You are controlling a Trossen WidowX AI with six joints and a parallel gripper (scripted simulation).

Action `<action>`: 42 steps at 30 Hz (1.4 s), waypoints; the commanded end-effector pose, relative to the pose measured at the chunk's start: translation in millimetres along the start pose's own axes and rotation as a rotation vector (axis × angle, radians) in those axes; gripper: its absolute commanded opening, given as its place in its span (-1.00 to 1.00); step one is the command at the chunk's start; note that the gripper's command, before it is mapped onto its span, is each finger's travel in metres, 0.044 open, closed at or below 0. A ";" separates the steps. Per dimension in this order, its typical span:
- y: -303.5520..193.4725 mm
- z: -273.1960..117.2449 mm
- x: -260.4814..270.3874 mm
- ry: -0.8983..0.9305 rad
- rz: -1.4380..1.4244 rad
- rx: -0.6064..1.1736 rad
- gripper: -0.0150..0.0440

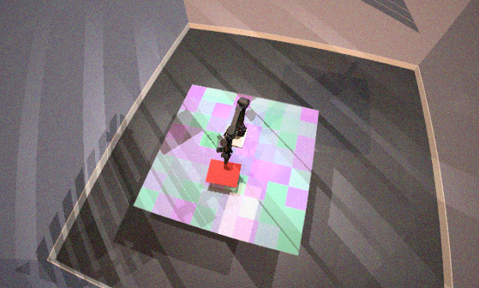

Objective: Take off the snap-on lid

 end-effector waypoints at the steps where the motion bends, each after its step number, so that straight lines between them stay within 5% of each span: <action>1: -0.2 -0.9 0.9 0.000 0.001 -0.001 -0.49; 42: -0.5 0.1 3.4 0.001 -0.001 0.000 -0.49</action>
Point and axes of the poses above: the point midway between the two fingers, 35 mm back from their tips, its own z axis out along the fingers, its own x axis across the jaws, y = z × x, the point moved 9 cm from there along -z, back along the fingers, and after that the axes turned 6 degrees about z, right-handed, at the moved point
